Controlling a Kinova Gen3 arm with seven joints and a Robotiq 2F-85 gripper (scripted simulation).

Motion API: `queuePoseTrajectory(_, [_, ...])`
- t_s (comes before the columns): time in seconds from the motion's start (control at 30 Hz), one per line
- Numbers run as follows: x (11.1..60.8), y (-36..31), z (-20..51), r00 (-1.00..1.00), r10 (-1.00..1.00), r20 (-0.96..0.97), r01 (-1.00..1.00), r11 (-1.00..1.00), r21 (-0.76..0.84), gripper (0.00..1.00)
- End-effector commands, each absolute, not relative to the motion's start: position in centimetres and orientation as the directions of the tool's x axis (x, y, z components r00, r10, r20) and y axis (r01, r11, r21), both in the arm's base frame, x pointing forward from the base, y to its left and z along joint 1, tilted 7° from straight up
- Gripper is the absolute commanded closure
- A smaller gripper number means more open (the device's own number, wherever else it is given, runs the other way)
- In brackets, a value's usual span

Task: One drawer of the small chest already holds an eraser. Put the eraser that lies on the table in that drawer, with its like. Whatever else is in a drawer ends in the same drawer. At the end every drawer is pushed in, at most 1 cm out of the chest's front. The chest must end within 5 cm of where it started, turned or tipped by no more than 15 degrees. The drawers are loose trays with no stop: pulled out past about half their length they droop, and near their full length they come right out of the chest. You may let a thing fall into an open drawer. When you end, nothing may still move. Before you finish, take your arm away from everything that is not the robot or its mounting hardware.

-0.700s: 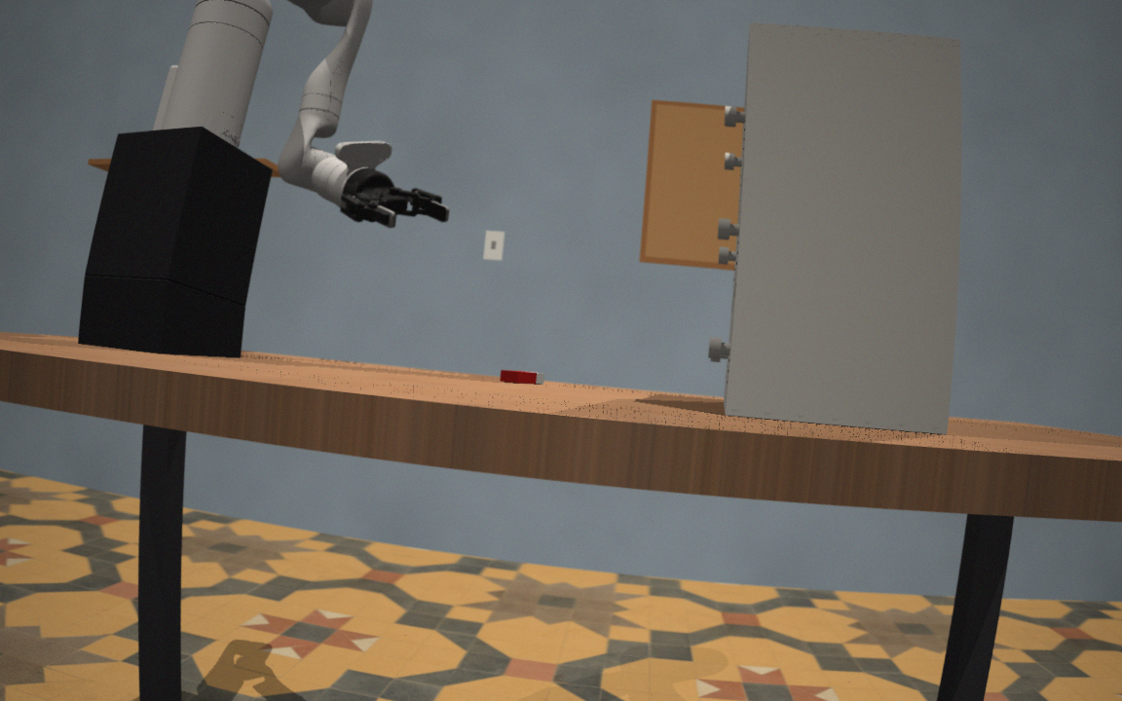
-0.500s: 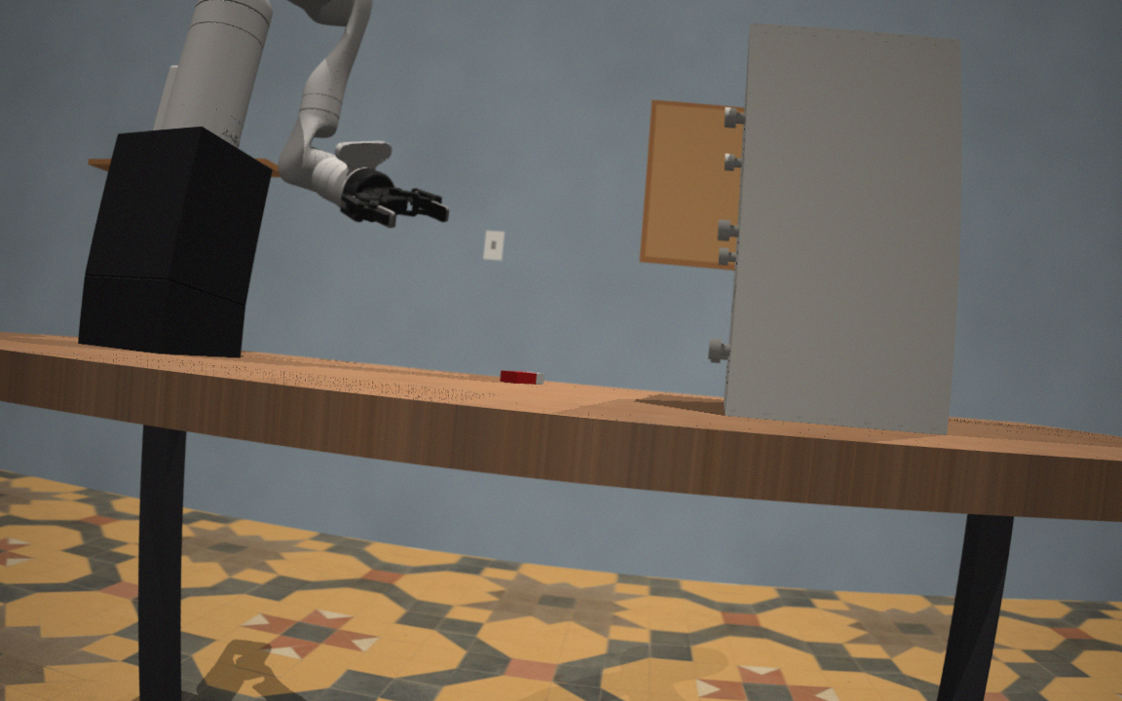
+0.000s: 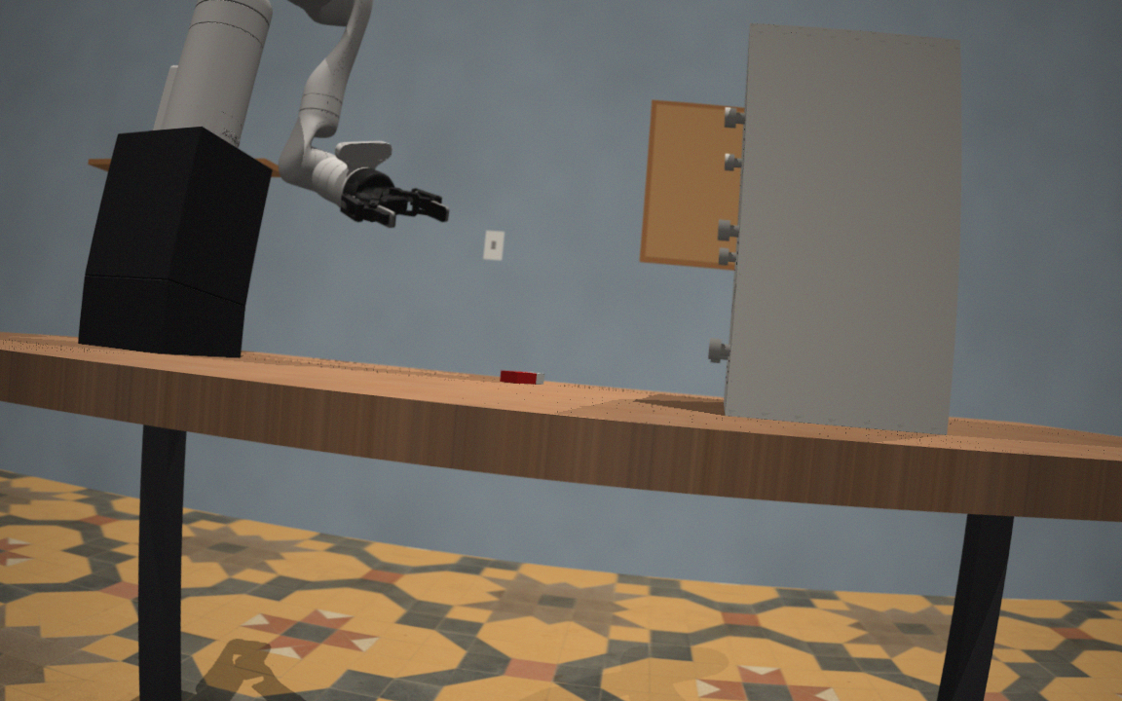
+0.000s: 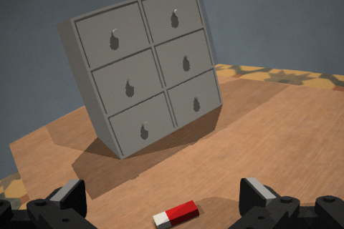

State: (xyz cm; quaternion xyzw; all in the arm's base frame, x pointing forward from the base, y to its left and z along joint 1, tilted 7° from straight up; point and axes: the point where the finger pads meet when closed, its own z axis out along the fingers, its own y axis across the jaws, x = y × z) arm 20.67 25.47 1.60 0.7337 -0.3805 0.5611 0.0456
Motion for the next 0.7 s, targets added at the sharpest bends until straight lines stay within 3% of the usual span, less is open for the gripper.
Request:
queuePoseTrajectory(0.0, [20.7, 25.4, 1.7, 0.079, -0.509, 0.857, -0.613, -0.703, -0.361, 0.0])
queuePoseTrajectory(0.4, [22.1, 23.4, 2.3, 0.041, -0.531, 0.846, -0.703, -0.617, -0.354, 0.0])
queuePoseTrajectory(0.67, [24.1, 19.2, 3.6, -0.046, -0.576, 0.816, -0.853, -0.403, -0.332, 0.0])
